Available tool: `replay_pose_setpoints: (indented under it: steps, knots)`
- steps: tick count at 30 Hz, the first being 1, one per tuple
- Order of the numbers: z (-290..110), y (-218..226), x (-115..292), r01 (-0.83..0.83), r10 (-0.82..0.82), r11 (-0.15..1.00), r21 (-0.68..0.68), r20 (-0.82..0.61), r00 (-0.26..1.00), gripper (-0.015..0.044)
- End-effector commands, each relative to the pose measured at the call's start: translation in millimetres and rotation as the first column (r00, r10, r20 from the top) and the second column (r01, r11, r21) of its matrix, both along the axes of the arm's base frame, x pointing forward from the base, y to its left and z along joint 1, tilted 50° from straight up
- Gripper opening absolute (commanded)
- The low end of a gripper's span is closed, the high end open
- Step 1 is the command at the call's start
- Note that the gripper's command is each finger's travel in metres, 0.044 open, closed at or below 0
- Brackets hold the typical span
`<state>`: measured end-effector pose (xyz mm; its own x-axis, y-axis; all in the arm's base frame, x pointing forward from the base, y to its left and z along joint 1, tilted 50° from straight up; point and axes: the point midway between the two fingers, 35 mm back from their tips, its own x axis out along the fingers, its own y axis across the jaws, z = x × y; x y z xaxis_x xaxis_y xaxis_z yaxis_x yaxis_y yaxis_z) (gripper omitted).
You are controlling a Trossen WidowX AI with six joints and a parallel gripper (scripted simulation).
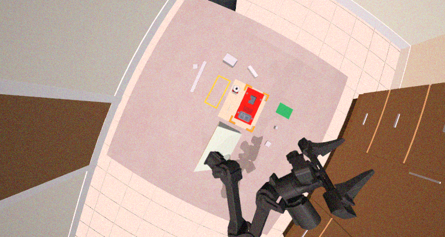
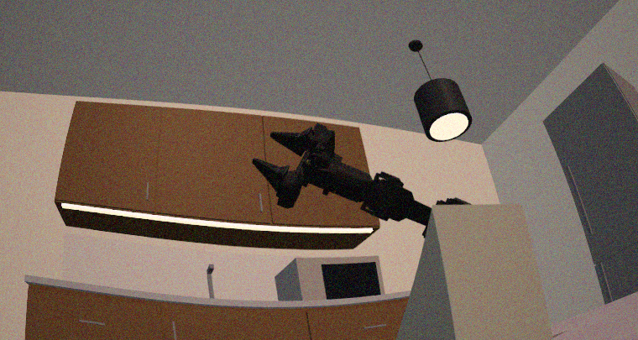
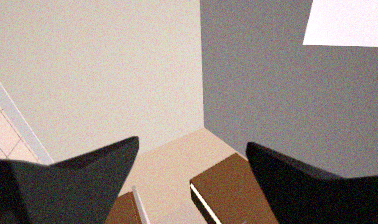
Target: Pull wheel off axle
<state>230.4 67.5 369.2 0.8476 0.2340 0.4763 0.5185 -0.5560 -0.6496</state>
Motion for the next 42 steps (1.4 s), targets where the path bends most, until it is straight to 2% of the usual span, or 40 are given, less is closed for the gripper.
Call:
replay_pose_setpoints:
  steps: [1, 4, 7, 10, 16, 27, 35, 42]
  knots:
    - [-1, 0, 2, -0.005, 0.005, 1.0, 0.012, -0.013, 1.0, 0.0374]
    - [-17, 1, 30, -0.038, 0.074, 0.98, 0.193, -0.178, 0.981, 0.03]
    - [-41, 2, 63, 0.004, 0.163, 0.904, 0.427, -0.354, 0.921, 0.03]
    - [-69, 1, 92, 0.128, 0.246, 0.772, 0.623, -0.478, 0.843, 0.03]
    - [-98, -2, 115, 0.286, 0.306, 0.606, 0.742, -0.55, 0.777, 0.03]
    - [-156, -9, 147, 0.574, 0.374, 0.2, 0.794, -0.604, 0.704, 0.03]
    - [-199, -16, 162, 0.689, 0.363, -0.133, 0.712, -0.612, 0.703, 0.03]
    - [-237, -23, 170, 0.685, 0.302, -0.413, 0.601, -0.619, 0.725, 0.03]
